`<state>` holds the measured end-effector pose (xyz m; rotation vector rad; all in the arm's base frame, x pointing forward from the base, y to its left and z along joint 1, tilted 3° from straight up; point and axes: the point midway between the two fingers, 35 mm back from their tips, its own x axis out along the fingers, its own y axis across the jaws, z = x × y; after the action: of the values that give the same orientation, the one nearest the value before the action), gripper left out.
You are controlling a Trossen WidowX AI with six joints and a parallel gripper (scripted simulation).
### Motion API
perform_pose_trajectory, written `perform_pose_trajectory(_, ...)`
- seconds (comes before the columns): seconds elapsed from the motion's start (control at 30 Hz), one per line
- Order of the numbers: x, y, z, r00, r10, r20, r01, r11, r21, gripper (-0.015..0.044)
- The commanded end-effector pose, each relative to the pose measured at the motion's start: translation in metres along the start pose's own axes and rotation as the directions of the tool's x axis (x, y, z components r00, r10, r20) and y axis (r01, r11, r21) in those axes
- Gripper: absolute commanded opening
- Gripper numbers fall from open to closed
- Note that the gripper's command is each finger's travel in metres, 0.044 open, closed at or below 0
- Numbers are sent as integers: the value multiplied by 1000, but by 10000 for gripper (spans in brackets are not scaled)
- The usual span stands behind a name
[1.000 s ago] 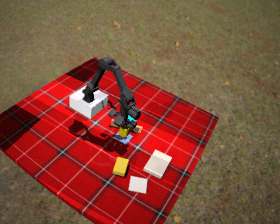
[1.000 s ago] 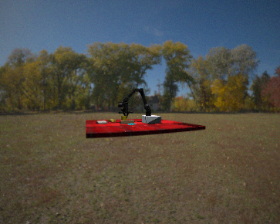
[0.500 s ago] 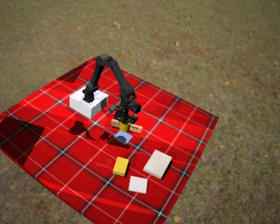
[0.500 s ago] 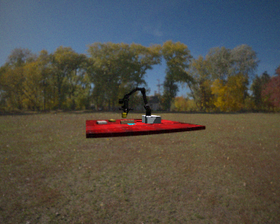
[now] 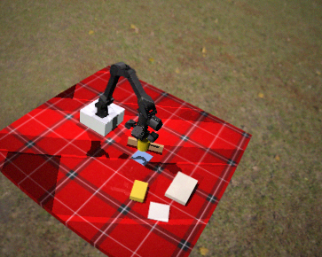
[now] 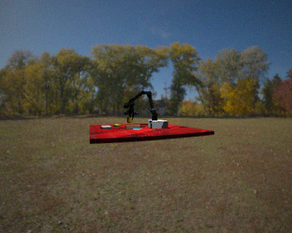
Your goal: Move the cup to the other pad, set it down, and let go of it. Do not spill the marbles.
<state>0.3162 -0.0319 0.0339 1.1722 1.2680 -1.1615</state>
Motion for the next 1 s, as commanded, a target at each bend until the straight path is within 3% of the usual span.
perform_pose_trajectory(0.0, 0, -1, -3, 1000, 2, 0, -2, 1000, 1, 0)
perform_pose_trajectory(0.97, -1, -21, -69, 1000, 7, -10, -7, 1000, -4, 0)
